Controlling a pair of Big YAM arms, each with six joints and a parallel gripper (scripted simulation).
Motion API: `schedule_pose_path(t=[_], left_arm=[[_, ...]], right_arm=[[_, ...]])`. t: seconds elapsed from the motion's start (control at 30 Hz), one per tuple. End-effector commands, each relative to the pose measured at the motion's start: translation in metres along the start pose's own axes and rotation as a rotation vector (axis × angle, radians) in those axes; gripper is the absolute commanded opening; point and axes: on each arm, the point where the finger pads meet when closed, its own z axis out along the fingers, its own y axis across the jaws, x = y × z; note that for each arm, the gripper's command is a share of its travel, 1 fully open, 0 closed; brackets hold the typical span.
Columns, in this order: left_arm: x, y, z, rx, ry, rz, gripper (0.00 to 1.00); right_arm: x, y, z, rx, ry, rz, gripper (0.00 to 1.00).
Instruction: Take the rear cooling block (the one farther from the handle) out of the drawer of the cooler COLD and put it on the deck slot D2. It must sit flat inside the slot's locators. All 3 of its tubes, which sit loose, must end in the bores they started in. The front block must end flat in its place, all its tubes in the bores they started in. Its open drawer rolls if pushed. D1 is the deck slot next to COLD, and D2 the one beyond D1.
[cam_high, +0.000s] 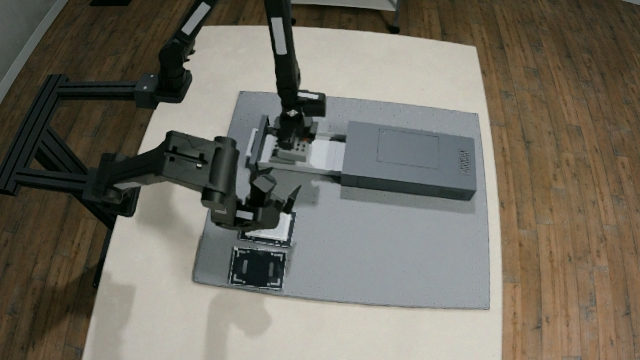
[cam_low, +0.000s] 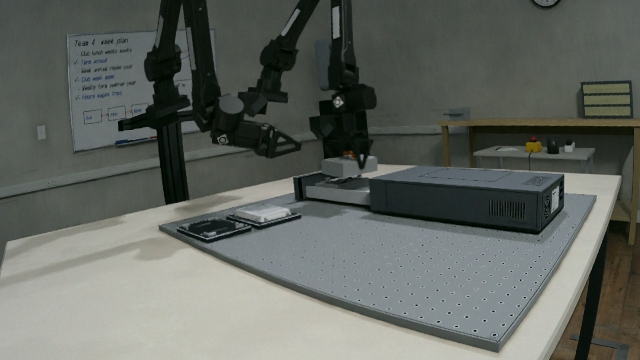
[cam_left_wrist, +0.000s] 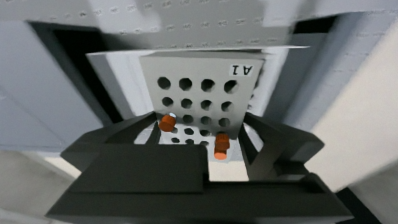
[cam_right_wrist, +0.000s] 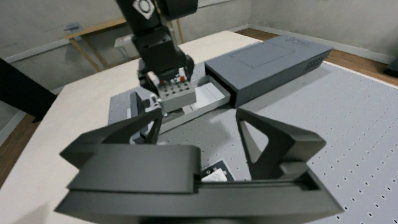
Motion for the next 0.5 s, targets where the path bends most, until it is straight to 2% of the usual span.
schedule_pose_path(t=[0.0,0.13,0.27,0.47], left_arm=[[0.006,0.034,-0.046,-0.104,0.008,-0.038,0.87],[-0.001,0.023,-0.057,-0.092,0.003,-0.011,0.87],[0.005,0.038,-0.062,-0.124,0.008,-0.04,0.87],[0.008,0.034,-0.066,-0.118,0.01,-0.051,0.87]], right_arm=[[-0.013,-0.009,0.0,0.004,-0.013,-0.044,1.0],[-0.013,-0.009,0.0,0.004,-0.013,-0.044,1.0],[-0.013,-0.009,0.0,0.004,-0.013,-0.044,1.0],[-0.013,-0.009,0.0,0.004,-0.013,-0.044,1.0]])
